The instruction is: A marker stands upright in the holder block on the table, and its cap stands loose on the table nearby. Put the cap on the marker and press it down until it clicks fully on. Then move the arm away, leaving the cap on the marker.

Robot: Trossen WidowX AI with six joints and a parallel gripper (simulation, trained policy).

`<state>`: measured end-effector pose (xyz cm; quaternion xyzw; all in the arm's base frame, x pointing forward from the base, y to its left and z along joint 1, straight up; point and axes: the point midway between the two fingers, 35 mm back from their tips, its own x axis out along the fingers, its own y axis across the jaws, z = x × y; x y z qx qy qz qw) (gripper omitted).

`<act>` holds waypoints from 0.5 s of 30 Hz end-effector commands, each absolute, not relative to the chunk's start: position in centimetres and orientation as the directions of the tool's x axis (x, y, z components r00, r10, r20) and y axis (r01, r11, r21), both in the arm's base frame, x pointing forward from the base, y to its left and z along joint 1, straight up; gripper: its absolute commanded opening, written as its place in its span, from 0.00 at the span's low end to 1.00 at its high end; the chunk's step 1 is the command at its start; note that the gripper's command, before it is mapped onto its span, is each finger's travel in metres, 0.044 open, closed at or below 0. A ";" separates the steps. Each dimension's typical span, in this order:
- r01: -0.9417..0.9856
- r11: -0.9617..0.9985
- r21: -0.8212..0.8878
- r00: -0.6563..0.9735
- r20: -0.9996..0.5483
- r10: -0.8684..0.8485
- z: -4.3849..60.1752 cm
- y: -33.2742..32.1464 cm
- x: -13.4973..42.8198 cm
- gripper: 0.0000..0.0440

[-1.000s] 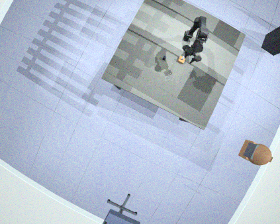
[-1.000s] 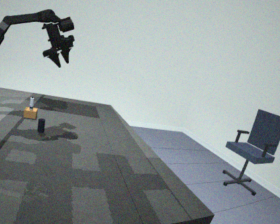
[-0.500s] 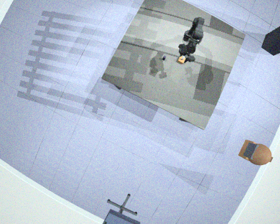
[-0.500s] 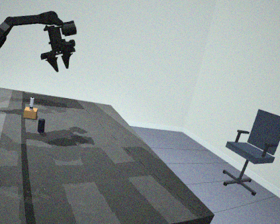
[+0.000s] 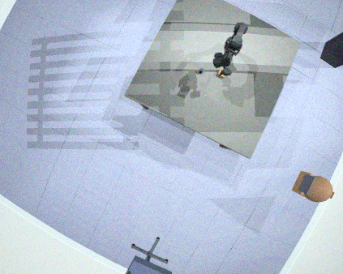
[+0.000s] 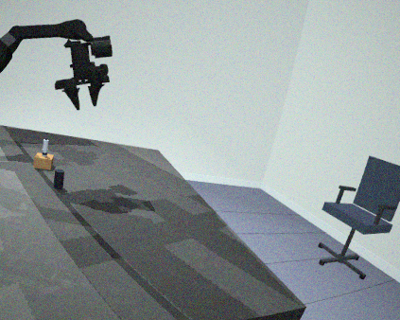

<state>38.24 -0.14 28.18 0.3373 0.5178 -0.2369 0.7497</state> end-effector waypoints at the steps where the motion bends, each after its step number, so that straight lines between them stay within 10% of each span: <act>1: 0.728 0.639 0.248 0.328 -0.945 -0.007 27.5 -0.8 38.2 0.75; 15: 0.802 0.567 0.187 0.242 -0.970 -0.023 25.3 -4.0 38.1 0.75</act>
